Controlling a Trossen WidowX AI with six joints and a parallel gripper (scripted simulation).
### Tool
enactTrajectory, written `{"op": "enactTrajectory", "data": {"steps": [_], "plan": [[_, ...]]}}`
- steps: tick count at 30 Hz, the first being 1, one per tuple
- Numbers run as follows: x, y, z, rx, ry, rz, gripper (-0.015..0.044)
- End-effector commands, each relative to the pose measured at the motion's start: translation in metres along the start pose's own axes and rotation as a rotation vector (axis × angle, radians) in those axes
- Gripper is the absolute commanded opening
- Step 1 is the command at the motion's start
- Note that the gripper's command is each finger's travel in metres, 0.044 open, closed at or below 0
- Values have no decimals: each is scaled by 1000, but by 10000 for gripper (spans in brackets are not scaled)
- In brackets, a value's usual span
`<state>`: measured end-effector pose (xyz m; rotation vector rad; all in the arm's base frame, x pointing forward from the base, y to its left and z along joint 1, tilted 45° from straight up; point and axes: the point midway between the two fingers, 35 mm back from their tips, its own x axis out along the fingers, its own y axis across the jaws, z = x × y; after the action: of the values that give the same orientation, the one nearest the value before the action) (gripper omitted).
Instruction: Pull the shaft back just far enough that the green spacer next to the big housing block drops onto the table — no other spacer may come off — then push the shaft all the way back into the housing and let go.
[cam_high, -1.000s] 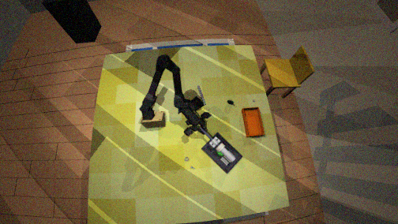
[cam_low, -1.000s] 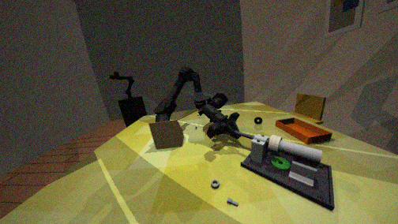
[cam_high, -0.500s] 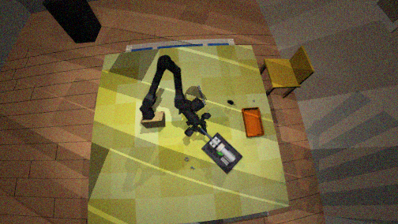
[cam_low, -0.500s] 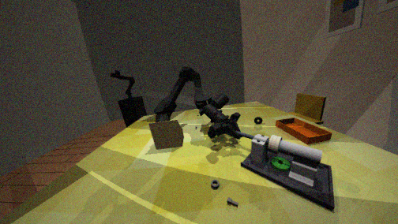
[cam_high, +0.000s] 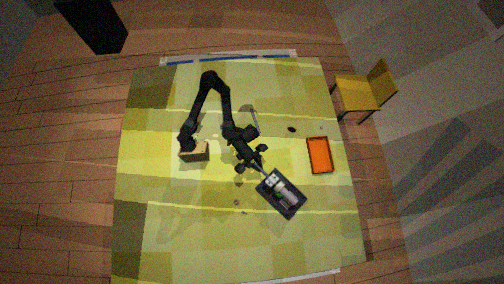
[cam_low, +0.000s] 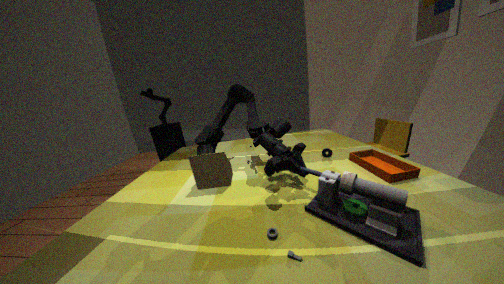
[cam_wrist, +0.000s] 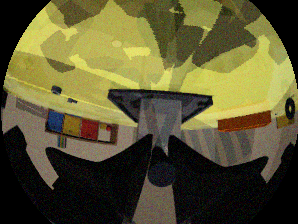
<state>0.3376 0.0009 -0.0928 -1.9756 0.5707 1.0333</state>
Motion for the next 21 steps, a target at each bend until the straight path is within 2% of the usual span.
{"op": "enactTrajectory", "data": {"steps": [1,21], "plan": [[3,-1,-2,-4,3,-1,0],[9,-1,-6,-4,3,-1,0]]}}
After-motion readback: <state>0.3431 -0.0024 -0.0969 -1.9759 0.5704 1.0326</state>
